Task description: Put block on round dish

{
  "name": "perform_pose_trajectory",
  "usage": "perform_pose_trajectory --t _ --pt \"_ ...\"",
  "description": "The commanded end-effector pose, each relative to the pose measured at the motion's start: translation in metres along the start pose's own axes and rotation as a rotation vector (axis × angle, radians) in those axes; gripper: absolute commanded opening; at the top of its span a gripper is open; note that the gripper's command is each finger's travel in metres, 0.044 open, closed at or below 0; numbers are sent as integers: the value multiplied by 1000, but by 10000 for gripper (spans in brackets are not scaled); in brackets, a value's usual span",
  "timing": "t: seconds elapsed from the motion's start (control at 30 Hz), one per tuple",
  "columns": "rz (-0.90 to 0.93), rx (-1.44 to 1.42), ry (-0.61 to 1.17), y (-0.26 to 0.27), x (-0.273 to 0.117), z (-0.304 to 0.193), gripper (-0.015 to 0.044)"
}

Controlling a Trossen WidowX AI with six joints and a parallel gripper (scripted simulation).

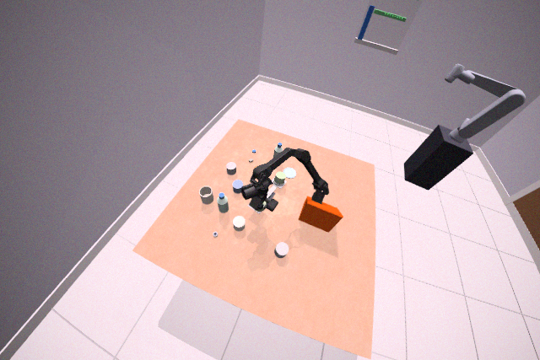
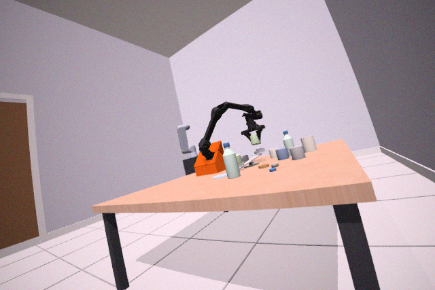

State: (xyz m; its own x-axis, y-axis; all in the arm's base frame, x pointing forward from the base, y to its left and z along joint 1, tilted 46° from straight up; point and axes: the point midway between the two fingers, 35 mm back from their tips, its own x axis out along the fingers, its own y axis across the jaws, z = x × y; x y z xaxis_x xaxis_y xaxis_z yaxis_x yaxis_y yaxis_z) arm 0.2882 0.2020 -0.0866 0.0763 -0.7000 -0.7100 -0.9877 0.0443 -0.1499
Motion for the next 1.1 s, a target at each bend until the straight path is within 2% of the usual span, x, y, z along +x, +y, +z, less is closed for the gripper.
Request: perform_pose_trajectory --t 0.0,0.3,0.47,0.7,1.07 --pt "7 -15 7 35 22 20 0" --pt "9 -14 5 99 69 44 0" --pt "9 -14 5 100 74 45 0" --pt "8 -13 7 100 108 44 0" --pt "8 -13 7 100 117 44 0"
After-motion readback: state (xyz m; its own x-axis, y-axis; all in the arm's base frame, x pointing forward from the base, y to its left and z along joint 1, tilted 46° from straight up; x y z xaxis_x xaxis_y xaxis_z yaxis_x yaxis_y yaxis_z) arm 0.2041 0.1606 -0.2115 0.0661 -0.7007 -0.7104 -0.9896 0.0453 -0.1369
